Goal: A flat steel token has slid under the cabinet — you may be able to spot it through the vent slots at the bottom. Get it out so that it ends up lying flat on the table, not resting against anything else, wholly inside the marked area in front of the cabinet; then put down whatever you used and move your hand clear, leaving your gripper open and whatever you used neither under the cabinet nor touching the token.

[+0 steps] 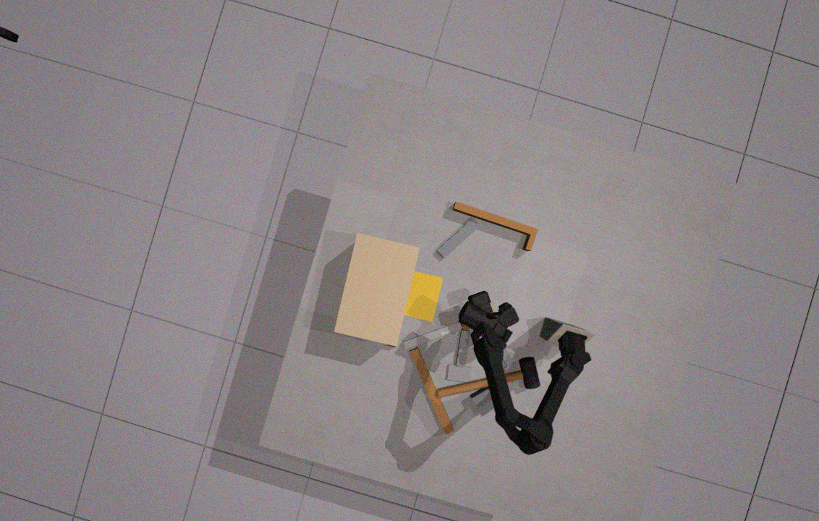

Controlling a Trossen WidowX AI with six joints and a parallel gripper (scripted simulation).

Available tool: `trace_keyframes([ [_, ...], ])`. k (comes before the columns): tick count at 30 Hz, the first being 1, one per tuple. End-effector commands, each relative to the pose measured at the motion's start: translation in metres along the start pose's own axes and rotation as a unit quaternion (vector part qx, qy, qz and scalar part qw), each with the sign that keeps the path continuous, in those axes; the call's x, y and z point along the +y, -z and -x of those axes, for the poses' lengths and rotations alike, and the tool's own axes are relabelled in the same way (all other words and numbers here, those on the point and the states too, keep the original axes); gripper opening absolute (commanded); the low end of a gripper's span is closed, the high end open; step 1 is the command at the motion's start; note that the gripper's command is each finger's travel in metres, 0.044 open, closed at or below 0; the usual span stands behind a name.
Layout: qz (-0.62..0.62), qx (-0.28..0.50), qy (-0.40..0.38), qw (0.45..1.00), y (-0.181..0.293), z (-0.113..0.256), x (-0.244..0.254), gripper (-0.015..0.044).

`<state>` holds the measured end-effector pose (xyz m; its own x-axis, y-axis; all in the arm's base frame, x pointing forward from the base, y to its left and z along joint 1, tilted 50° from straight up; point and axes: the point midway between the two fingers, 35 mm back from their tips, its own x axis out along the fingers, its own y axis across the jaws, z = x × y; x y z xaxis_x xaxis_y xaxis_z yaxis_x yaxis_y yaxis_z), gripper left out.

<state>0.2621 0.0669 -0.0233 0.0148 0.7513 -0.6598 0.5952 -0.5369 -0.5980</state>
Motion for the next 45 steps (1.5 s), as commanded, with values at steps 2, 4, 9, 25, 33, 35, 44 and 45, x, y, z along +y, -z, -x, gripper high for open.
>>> trace_keyframes([
  [2, 0.006, 0.004, 0.004, 1.0, 0.0047, 0.0006, -0.0072, 0.0],
  [4, 0.006, 0.004, 0.004, 1.0, 0.0057, 0.0006, -0.0087, 0.0],
  [9, 0.006, 0.004, 0.004, 1.0, 0.0069, 0.0006, -0.0105, 0.0],
  [25, 0.006, 0.004, 0.005, 1.0, 0.0096, 0.0007, -0.0151, 0.0],
  [33, 0.006, 0.004, 0.004, 1.0, 0.0088, 0.0007, -0.0138, 0.0],
  [35, 0.006, 0.004, 0.005, 1.0, 0.009, 0.0007, -0.0141, 0.0],
  [44, 0.006, 0.004, 0.004, 1.0, 0.0088, 0.0007, -0.014, 0.0],
  [45, 0.006, 0.004, 0.004, 1.0, 0.0088, 0.0007, -0.0141, 0.0],
])
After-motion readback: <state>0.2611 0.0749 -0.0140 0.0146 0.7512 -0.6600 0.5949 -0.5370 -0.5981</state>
